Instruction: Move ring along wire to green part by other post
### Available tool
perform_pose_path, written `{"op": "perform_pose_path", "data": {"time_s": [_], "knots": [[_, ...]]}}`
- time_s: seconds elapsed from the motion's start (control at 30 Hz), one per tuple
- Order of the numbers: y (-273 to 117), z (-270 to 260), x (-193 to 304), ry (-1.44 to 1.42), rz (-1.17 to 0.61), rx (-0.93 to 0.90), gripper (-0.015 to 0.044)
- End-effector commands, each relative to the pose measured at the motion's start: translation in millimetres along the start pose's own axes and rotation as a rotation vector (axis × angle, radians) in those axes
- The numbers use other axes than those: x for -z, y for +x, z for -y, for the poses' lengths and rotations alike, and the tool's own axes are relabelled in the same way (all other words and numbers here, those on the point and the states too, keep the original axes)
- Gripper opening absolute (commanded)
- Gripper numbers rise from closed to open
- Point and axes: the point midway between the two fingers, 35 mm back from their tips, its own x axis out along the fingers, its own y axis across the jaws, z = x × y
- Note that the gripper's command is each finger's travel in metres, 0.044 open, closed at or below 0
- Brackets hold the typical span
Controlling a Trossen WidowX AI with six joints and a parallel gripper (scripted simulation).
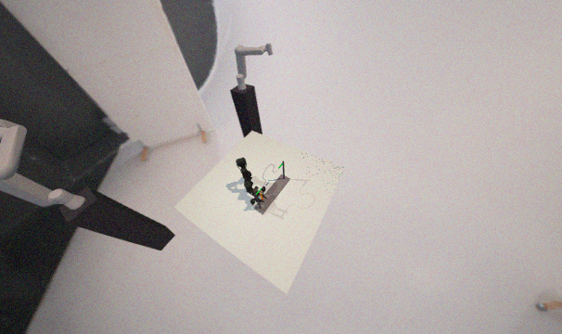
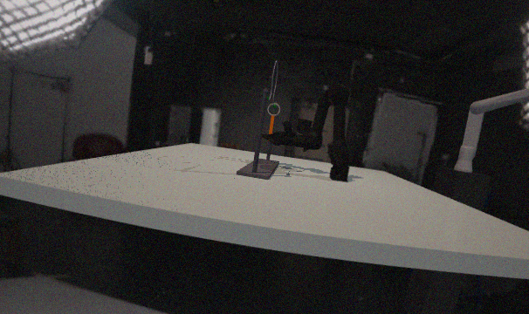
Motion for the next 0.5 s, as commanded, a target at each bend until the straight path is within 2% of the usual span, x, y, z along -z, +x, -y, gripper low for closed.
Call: {"op": "perform_pose_path", "data": {"time_s": [0.0,0.37,0.47], "knots": [[0.0,0.0,0.0,0.000,0.000,0.000,0.0134],[0.0,0.0,0.0,0.000,0.000,0.000,-0.0150],[0.0,0.0,0.0,0.000,0.000,0.000,-0.0150]]}}
